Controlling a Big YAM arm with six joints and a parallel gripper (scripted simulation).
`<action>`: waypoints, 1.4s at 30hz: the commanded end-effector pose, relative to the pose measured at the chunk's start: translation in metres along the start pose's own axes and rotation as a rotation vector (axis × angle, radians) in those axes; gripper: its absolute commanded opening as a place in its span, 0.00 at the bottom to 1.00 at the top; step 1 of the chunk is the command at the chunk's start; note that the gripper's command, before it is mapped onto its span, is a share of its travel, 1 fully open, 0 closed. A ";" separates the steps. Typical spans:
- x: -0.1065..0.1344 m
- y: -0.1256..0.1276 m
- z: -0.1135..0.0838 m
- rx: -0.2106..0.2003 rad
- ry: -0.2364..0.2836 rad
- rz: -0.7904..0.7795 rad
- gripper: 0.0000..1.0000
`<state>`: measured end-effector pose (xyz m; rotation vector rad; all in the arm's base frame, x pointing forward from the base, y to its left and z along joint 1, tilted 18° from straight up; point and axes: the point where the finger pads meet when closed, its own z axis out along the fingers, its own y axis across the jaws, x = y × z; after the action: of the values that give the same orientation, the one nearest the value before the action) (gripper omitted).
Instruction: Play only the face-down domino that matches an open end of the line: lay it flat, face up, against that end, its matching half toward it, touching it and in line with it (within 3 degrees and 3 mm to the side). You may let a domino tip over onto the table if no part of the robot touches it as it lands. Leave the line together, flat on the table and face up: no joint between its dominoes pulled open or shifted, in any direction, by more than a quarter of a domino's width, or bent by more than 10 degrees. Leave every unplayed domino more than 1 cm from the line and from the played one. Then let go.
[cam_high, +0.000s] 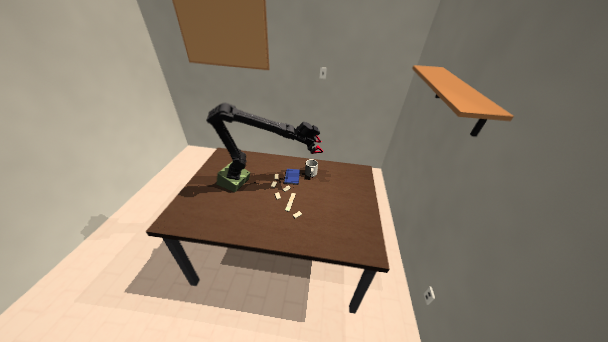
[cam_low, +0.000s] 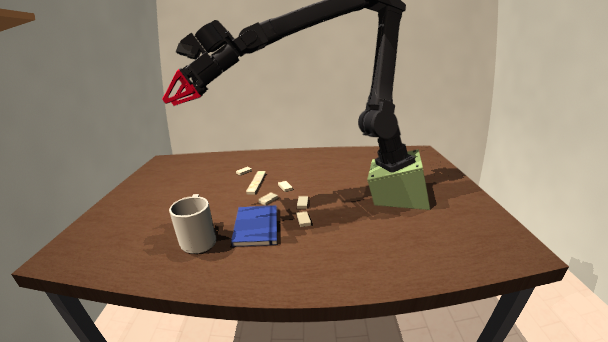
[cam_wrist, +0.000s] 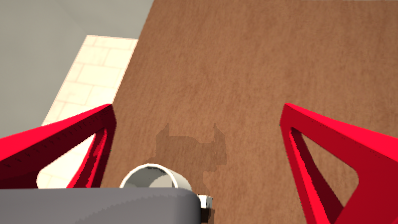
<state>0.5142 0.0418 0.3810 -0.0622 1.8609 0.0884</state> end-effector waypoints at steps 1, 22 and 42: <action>-0.063 0.002 -0.015 -0.005 -0.121 -0.014 1.00; -0.063 0.002 -0.015 -0.004 -0.122 -0.014 1.00; -0.071 -0.040 -0.021 0.093 -0.212 -0.001 1.00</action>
<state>0.5201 0.0003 0.4314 0.0134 1.6919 0.0084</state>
